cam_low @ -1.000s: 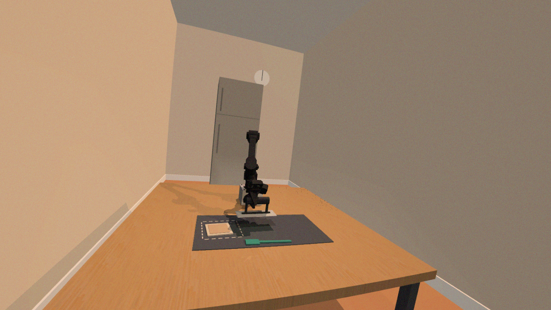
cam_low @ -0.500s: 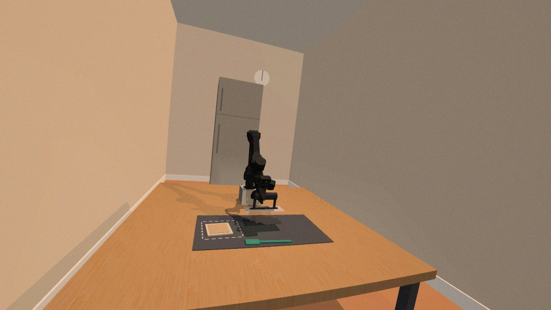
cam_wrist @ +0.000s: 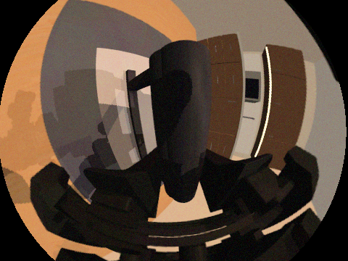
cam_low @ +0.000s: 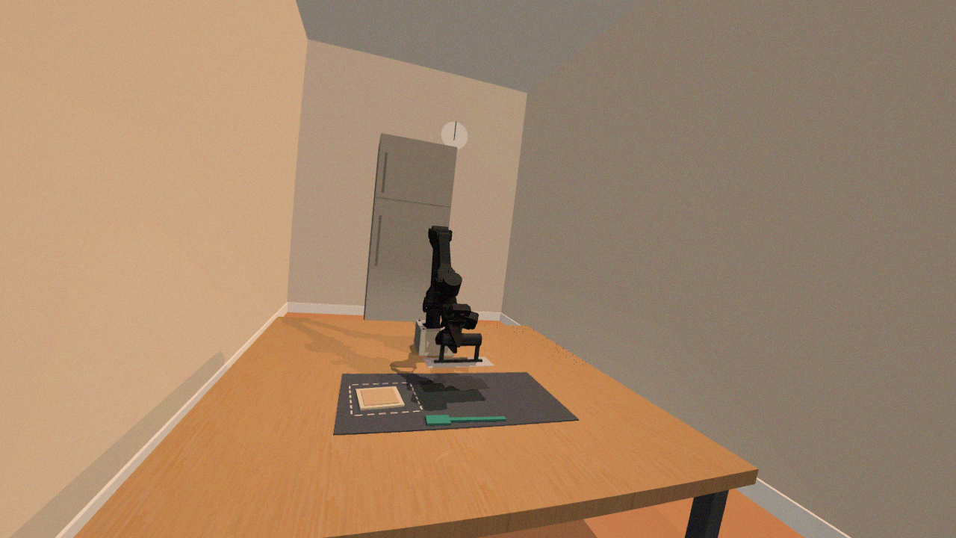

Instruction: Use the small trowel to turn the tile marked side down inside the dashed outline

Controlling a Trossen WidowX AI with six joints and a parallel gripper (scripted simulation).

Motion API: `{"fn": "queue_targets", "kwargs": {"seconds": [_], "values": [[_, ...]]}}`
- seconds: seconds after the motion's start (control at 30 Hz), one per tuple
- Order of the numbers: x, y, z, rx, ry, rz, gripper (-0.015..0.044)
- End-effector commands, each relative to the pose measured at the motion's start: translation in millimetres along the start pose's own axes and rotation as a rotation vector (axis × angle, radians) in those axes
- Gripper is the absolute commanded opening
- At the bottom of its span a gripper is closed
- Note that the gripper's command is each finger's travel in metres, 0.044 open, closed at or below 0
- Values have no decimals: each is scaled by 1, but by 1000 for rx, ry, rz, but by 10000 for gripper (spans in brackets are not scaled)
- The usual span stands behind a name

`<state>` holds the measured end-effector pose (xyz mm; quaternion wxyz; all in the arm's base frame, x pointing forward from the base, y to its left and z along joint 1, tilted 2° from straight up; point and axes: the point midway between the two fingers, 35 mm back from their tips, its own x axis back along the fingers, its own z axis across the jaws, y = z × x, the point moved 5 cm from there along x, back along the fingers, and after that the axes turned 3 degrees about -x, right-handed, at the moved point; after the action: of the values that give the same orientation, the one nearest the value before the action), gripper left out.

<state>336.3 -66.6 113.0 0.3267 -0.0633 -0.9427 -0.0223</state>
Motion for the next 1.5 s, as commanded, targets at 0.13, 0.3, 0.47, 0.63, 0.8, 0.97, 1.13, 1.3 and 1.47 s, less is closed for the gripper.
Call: {"fn": "queue_targets", "kwargs": {"seconds": [0.13, 0.3, 0.47, 0.63, 0.8, 0.97, 1.13, 1.3, 1.47], "values": [[1, 0, -2, -4, -9, 3, 0], [1, 0, -2, -4, -9, 3, 0], [1, 0, -2, -4, -9, 3, 0], [0, 0, 0, 0, 0, 0, 0], [-1, 4, 1, 1, 2, -3, 0], [-5, 29, 9, 11, 11, -20, 0], [-8, 56, 19, 22, 19, -38, 0], [-9, 81, 30, 35, 23, -55, 0], [-7, 106, 42, 47, 25, -72, 0]]}}
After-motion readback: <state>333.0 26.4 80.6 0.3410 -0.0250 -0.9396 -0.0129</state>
